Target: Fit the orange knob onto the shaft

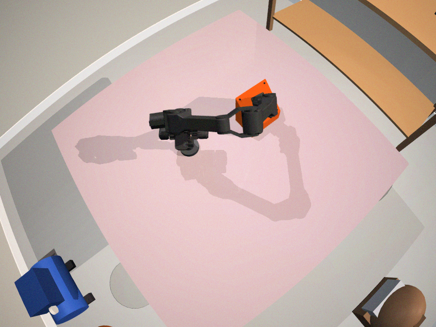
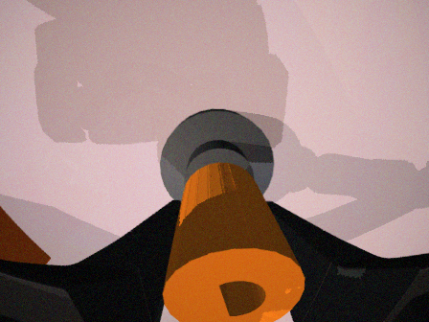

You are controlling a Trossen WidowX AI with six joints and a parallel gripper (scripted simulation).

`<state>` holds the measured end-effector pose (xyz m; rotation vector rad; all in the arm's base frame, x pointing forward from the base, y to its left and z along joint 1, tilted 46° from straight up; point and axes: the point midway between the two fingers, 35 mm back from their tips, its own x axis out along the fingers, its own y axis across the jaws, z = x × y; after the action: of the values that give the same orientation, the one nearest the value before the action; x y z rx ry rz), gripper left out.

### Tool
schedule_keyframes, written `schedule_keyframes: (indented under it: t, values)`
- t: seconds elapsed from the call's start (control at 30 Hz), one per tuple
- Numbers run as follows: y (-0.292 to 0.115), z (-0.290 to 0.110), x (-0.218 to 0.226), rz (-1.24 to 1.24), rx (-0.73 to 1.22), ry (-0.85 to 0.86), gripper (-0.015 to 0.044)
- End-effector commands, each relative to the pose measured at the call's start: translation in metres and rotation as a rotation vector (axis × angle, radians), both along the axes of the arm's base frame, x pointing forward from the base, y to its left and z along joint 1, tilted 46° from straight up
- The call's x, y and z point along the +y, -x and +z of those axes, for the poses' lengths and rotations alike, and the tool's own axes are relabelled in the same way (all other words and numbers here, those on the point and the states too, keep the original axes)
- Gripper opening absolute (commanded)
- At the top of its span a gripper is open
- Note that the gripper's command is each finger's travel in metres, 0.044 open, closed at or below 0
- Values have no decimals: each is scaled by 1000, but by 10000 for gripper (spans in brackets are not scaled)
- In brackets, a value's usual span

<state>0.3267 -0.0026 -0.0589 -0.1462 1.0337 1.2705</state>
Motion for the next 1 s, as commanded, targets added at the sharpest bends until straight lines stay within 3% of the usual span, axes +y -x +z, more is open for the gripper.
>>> schedule_keyframes:
  t: [0.0,0.3,0.97]
  values:
    - [1,-2,-1,-447,451,44,0]
    - [0,1,-1,-808,817,77,0]
    - [-1,2,0,-813,822,77,0]
